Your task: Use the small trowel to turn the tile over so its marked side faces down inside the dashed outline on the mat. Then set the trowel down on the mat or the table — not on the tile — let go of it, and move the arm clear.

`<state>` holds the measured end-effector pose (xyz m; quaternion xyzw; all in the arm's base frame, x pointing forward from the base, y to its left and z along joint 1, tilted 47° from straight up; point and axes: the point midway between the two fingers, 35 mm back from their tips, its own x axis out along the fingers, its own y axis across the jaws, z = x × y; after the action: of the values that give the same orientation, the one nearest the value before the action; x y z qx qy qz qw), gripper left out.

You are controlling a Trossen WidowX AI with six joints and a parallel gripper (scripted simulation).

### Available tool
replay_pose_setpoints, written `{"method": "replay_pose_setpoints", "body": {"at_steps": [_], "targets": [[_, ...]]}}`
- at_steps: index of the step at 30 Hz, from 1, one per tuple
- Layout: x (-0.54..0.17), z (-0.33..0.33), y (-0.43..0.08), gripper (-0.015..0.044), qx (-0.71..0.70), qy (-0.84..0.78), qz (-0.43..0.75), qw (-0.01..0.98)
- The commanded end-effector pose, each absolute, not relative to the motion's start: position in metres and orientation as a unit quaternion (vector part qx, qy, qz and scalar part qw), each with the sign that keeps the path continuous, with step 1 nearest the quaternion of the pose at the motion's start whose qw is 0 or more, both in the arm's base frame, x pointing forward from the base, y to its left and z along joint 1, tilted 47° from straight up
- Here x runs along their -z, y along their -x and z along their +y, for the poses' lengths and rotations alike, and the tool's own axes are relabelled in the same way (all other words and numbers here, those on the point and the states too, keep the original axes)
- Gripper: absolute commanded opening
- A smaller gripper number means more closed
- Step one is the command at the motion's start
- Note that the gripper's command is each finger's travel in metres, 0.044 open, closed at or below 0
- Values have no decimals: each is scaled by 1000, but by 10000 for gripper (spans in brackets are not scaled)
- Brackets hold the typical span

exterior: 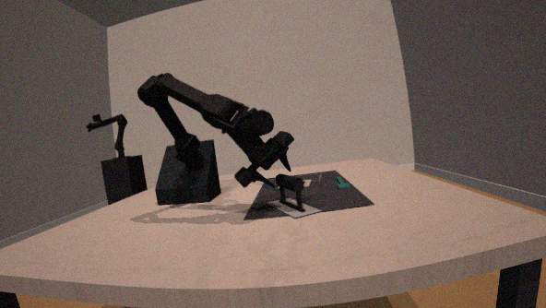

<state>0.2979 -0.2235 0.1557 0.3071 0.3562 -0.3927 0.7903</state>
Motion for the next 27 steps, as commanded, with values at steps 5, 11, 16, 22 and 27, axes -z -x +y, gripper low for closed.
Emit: {"method": "replay_pose_setpoints", "body": {"at_steps": [5,11,16,22,27], "targets": [[-162,-224,-284,300,305,-285,302,857],[-163,-224,-282,300,294,-279,293,866],[-160,-227,-285,300,293,-279,293,866],[-154,-230,-292,300,293,-279,293,866],[-148,-233,-297,300,293,-279,293,866]]}}
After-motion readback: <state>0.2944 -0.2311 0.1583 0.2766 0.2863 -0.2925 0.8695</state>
